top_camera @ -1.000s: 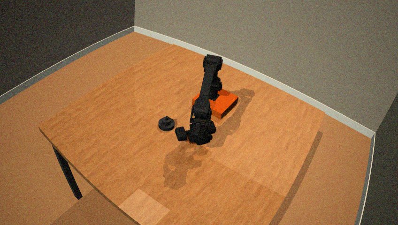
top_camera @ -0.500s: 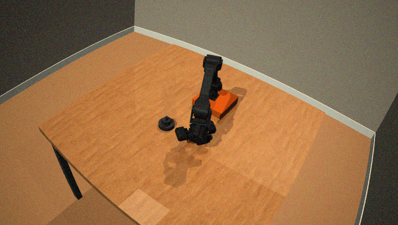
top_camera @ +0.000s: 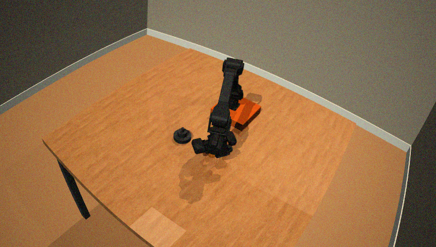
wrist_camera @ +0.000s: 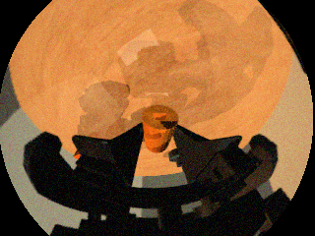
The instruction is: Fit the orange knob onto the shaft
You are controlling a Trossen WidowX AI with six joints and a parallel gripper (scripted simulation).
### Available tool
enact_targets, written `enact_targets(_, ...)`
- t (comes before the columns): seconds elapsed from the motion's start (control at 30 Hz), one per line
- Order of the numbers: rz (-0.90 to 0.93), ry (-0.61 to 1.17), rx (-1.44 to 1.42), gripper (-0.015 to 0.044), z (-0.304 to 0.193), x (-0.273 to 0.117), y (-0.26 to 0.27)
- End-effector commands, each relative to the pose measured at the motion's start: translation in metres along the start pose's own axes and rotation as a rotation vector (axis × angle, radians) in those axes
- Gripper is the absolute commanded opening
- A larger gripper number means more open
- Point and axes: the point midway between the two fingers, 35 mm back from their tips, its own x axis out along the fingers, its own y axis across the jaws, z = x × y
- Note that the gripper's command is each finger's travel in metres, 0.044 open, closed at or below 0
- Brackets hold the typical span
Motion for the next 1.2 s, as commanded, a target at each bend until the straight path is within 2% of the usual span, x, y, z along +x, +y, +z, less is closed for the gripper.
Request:
enact_targets(0.0,0.004,-0.059,0.003,0.0180,-0.004,-0.001,0.000)
enact_targets(1.17,0.003,-0.658,0.004,0.0180,-0.042,-0.003,-0.001)
